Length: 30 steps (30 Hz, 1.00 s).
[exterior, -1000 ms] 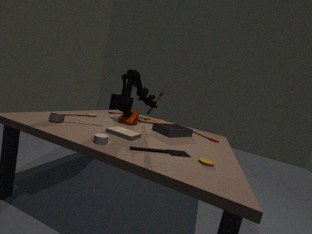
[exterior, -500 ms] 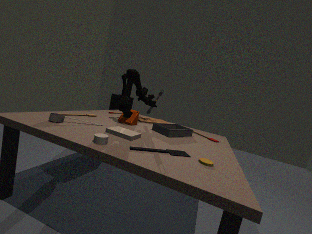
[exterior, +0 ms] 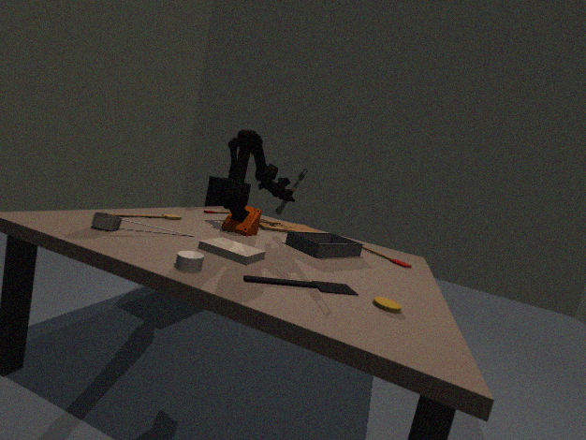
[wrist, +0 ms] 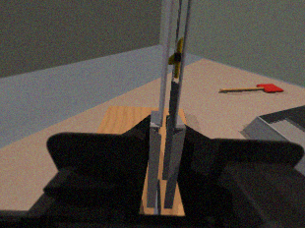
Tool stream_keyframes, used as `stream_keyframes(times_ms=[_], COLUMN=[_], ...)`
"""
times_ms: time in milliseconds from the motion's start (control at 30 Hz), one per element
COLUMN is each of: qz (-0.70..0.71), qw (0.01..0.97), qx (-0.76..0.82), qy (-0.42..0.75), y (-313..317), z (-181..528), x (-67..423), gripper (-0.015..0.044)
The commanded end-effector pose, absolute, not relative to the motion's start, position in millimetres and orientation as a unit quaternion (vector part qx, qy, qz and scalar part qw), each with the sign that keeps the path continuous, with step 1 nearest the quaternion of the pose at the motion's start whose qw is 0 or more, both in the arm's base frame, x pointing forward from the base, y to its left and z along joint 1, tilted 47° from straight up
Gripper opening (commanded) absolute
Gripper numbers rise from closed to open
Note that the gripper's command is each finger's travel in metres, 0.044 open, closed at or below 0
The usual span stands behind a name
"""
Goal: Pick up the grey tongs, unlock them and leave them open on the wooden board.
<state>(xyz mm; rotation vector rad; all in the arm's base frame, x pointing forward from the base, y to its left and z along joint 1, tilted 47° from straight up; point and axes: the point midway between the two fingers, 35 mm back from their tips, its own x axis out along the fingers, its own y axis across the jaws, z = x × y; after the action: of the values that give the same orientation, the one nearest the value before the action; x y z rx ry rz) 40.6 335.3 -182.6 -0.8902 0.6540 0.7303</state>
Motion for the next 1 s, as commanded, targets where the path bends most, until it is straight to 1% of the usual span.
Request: stream_keyframes(times_ms=[0, 333, 967], qz=[0.339, 0.336, 0.293], qw=[0.79, 0.786, 0.735], qx=[-0.413, -0.418, -0.471], qy=[0.3, 0.307, 0.39], y=[336.5, 337.9, 348.4], z=[-181.4, -184.9, -217.6], x=[41.0, 41.4, 47.0], gripper=[-0.015, -0.015, -0.015])
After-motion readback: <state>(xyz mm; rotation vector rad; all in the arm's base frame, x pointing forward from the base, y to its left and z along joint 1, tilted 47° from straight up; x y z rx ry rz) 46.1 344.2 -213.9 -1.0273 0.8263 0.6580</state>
